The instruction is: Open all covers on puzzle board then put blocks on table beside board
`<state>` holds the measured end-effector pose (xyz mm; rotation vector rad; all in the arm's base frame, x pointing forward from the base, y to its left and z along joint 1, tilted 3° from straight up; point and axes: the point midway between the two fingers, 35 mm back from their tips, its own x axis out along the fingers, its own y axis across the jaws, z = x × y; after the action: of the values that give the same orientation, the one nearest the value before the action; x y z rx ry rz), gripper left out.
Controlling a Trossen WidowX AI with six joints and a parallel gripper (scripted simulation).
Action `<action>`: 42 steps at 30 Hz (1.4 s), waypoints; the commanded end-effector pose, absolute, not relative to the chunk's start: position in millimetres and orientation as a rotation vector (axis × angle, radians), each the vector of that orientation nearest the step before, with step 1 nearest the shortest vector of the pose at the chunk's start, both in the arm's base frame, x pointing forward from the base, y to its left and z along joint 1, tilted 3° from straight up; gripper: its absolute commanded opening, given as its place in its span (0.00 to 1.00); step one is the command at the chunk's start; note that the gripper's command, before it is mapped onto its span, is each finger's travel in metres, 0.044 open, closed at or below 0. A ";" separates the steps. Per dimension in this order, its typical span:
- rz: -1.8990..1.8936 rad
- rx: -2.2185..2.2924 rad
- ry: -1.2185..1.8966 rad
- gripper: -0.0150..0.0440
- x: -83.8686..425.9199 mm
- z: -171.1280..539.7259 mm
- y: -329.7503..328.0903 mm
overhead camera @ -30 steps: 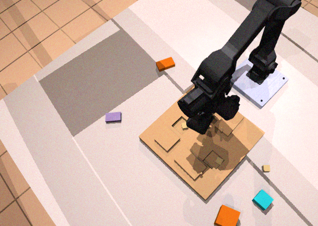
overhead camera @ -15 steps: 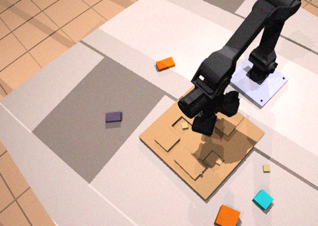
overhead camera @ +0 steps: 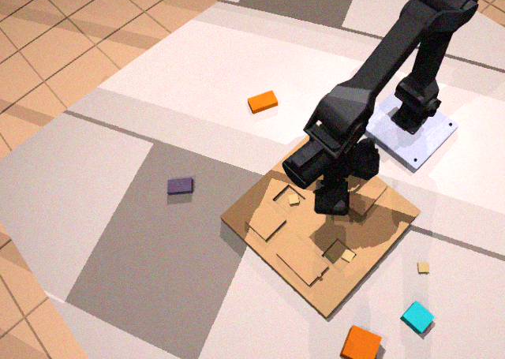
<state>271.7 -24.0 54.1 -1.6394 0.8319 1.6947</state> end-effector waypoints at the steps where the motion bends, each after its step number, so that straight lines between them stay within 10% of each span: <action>1: 1.738 -1.681 0.785 0.50 271.8 53.1 -23.7; 42: 1.841 -1.782 0.663 0.50 271.4 36.5 -24.0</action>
<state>272.1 -24.1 41.3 -1.7858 0.6642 1.8331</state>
